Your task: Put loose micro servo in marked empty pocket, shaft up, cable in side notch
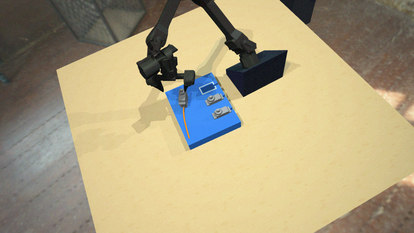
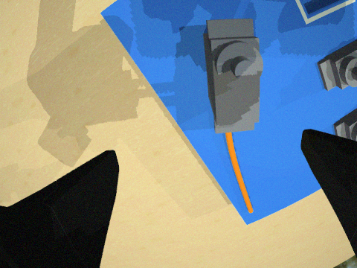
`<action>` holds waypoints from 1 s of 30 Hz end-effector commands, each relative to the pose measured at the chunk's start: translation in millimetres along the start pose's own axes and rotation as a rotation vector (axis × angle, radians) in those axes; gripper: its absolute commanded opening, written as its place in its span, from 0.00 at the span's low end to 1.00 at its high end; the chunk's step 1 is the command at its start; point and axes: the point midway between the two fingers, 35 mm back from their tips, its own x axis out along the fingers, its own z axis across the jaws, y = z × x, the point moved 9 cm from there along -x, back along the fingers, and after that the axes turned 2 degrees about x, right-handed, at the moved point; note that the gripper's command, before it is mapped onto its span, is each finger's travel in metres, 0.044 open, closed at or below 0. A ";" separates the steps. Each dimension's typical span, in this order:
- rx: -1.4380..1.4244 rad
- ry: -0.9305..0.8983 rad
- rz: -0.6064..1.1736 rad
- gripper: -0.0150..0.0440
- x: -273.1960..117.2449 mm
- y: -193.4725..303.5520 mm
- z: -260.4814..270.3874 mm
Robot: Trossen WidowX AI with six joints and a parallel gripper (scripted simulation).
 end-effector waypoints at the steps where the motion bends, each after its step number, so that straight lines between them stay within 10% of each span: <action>1: -0.017 0.053 -0.084 1.00 14.1 9.7 -17.3; 30: -0.017 0.051 -0.086 1.00 57.5 6.0 -18.3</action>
